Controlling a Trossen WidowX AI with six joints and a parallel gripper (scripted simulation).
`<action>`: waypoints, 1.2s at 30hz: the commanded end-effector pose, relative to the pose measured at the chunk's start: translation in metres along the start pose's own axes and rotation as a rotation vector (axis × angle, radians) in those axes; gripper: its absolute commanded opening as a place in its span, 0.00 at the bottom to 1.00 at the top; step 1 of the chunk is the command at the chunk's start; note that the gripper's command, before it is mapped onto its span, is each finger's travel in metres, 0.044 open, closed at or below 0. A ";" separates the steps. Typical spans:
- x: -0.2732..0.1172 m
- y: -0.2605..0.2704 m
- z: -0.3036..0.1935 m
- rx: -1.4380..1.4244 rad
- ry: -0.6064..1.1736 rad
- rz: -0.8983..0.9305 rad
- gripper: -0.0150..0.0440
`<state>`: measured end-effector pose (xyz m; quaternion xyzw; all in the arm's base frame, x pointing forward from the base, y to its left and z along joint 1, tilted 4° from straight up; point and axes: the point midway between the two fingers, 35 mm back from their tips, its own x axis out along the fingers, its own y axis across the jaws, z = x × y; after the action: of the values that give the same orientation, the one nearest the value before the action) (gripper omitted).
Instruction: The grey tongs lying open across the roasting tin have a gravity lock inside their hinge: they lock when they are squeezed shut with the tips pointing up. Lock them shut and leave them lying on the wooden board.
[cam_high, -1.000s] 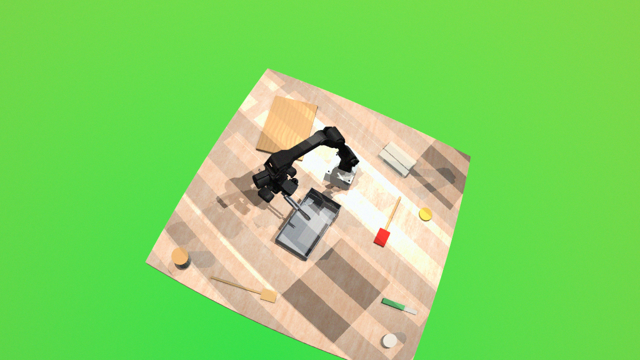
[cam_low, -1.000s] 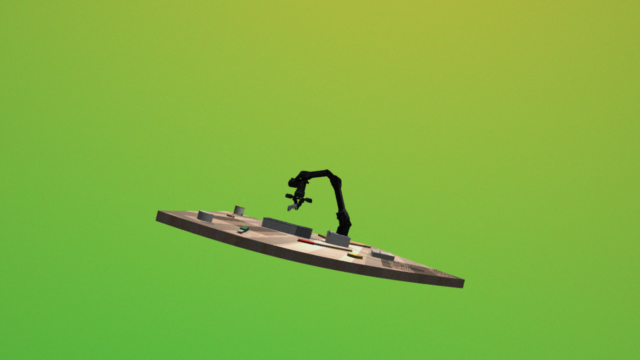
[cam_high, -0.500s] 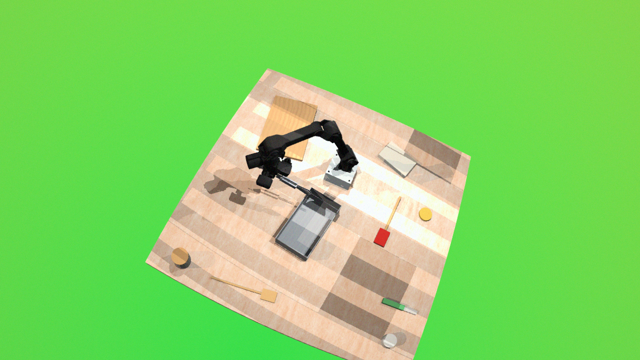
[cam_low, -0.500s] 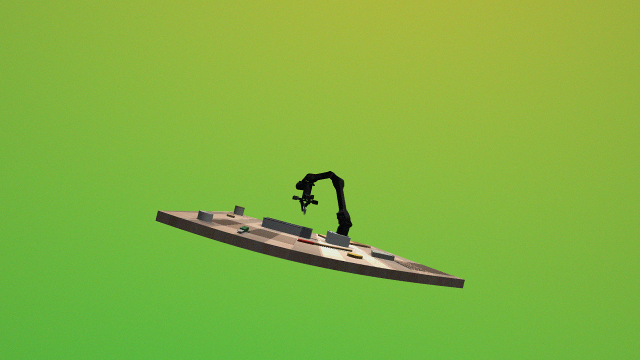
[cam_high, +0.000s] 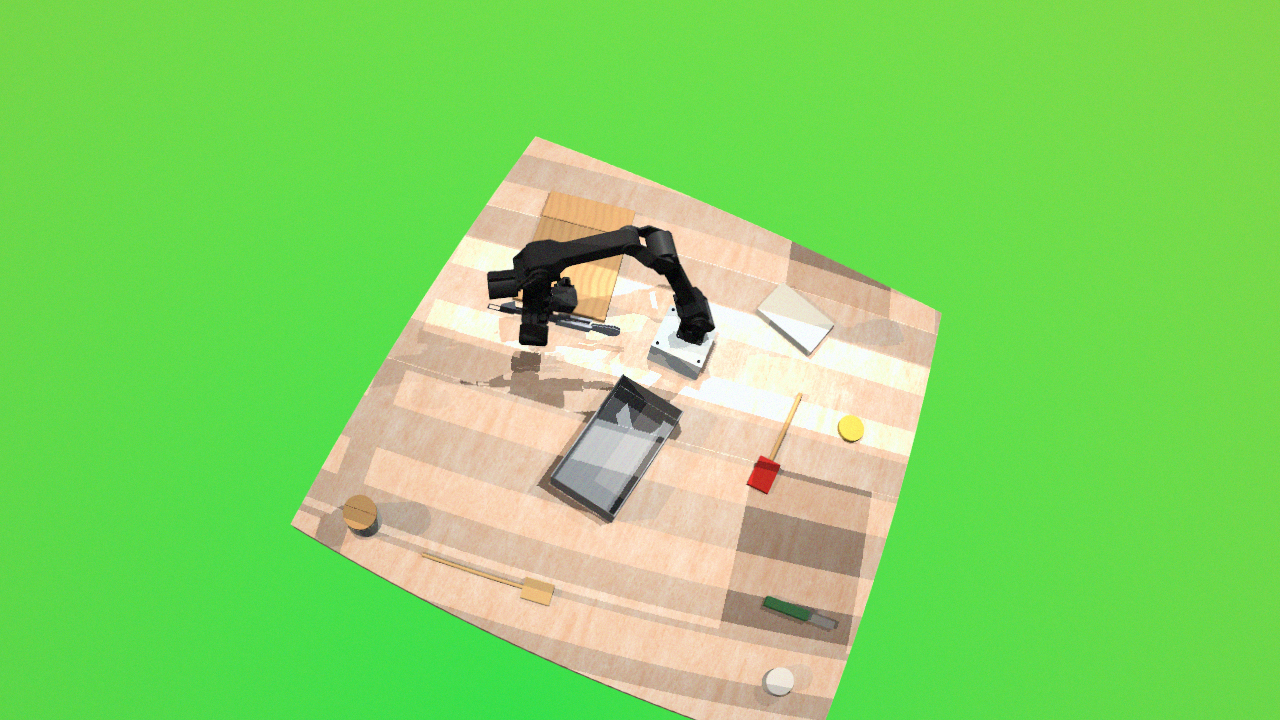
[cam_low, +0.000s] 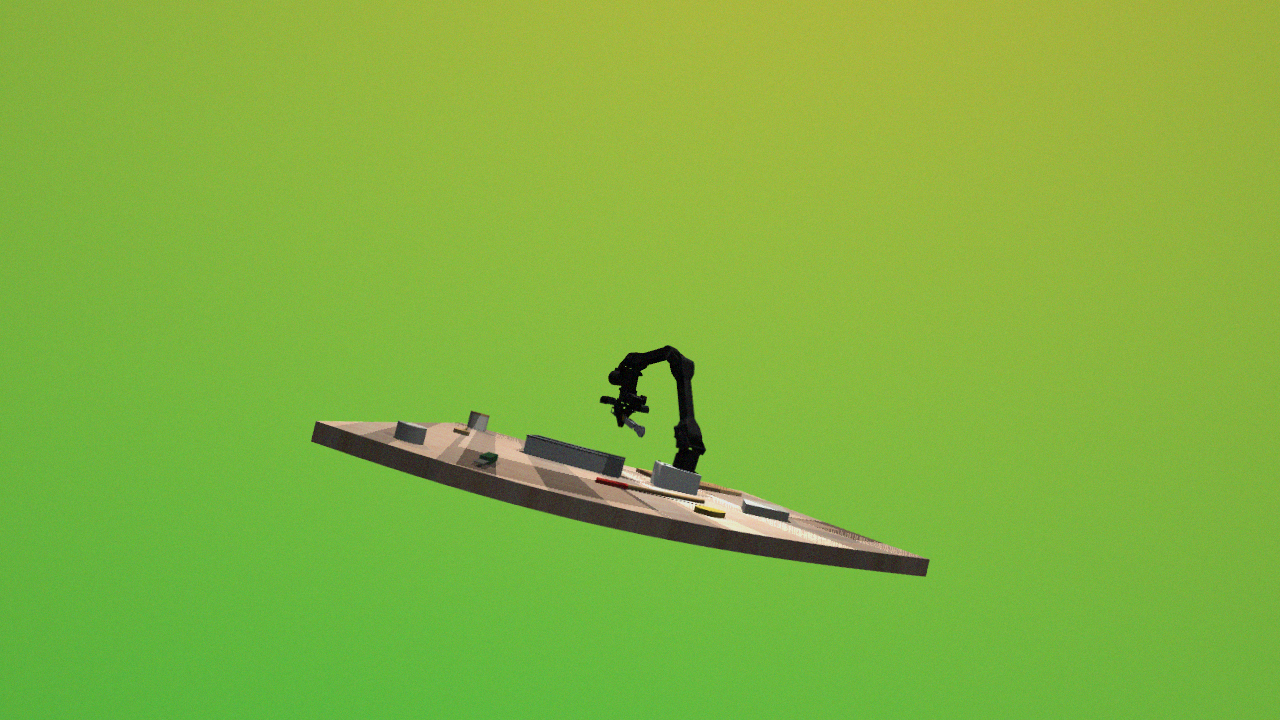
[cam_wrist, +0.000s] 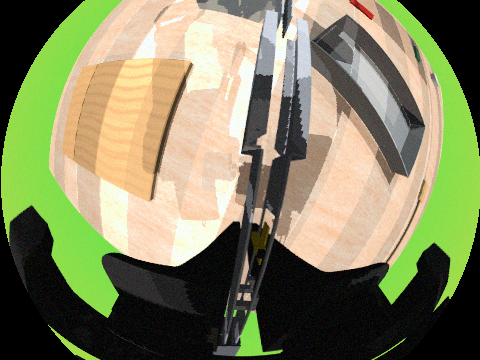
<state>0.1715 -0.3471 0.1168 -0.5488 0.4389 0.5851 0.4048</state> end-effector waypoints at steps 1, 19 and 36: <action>-0.002 0.021 -0.002 -0.092 0.006 0.007 0.00; -0.001 0.051 -0.004 0.227 0.006 0.009 0.00; 0.000 0.095 -0.001 0.938 0.005 0.004 0.00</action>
<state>0.0890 -0.3738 0.1214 -0.3446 0.6348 0.3675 0.5859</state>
